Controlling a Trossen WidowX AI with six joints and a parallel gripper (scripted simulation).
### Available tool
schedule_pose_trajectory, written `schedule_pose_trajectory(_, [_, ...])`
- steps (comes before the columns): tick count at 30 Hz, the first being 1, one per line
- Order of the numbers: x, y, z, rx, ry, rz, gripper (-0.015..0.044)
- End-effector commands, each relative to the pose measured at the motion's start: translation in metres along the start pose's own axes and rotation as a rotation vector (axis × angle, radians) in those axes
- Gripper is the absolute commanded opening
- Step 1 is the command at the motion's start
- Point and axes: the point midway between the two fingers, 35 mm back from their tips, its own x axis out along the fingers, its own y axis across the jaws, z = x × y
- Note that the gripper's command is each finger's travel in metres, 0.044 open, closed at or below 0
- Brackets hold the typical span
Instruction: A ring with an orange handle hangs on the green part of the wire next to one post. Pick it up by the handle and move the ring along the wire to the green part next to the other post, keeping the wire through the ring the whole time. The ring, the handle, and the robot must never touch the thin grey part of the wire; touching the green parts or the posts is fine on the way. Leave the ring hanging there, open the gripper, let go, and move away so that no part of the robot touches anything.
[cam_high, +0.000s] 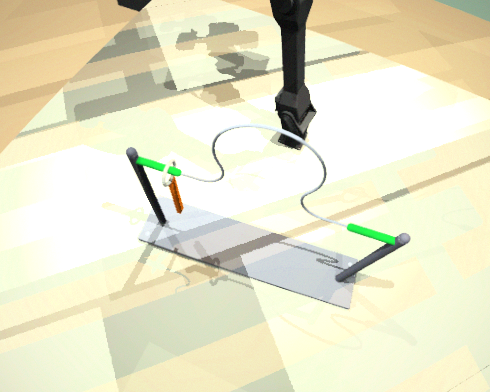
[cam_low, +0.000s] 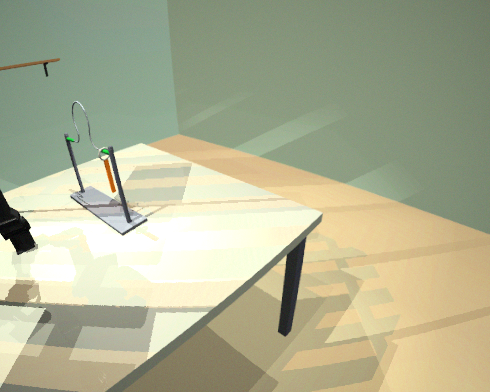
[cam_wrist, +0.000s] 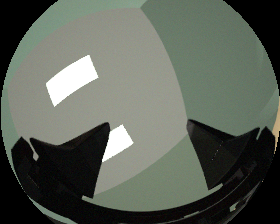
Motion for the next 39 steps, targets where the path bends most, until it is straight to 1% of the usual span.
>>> schedule_pose_trajectory(1, [-0.001, -0.002, 0.0, -0.005, 0.002, -0.005, 0.0374])
schedule_pose_trajectory(4, [-0.014, -0.029, -0.007, -0.075, 0.036, -0.071, 0.0295])
schedule_pose_trajectory(9, [-0.05, -0.084, -0.025, -0.218, 0.135, -0.201, 0.0164])
schedule_pose_trajectory(17, [-0.122, -0.156, -0.063, -0.421, 0.355, -0.357, 0.016])
schedule_pose_trajectory(24, [-0.199, -0.199, -0.102, -0.566, 0.595, -0.427, 0.016])
schedule_pose_trajectory(32, [-0.294, -0.222, -0.146, -0.677, 0.885, -0.434, 0.016])
schedule_pose_trajectory(39, [-0.38, -0.218, -0.182, -0.73, 1.141, -0.365, 0.016])
